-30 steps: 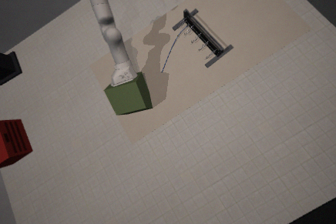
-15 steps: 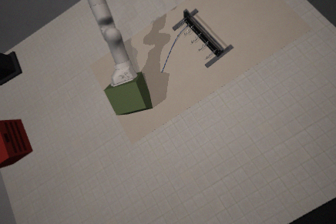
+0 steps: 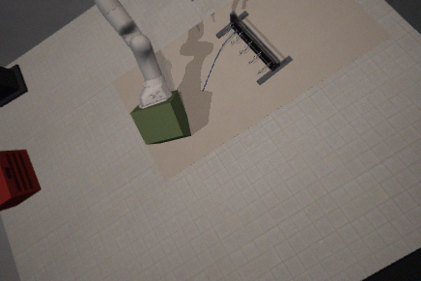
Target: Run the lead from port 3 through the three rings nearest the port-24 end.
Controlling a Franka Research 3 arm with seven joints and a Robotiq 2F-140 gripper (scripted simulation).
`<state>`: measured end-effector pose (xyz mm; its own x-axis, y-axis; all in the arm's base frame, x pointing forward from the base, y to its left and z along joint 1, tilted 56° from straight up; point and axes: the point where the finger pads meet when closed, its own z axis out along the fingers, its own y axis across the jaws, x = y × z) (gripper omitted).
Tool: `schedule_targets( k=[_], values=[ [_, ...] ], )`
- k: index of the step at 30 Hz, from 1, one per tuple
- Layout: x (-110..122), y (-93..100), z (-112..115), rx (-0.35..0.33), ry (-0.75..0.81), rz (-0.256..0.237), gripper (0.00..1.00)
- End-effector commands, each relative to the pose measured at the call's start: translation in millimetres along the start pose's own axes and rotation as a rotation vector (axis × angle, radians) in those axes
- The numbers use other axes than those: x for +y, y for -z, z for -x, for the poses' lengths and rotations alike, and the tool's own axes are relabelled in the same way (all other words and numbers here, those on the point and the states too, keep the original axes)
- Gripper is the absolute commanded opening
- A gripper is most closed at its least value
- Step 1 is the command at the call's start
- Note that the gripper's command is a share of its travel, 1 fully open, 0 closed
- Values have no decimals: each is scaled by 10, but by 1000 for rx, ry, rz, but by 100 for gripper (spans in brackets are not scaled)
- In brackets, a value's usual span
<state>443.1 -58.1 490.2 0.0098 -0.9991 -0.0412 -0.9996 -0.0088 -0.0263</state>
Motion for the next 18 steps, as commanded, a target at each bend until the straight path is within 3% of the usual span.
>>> schedule_targets(
  k=[1,4,6,14,16,18],
  values=[
    [-74,-402,-28,-123,-92,-88,100],
    [88,-935,-76,-245,-162,-106,100],
    [88,-935,-76,-245,-162,-106,100],
    [629,-2725,-249,-685,-392,-158,100],
    [738,-3160,-296,-767,-434,-165,100],
    [820,-3452,-344,-821,-470,-177,100]
  ],
)
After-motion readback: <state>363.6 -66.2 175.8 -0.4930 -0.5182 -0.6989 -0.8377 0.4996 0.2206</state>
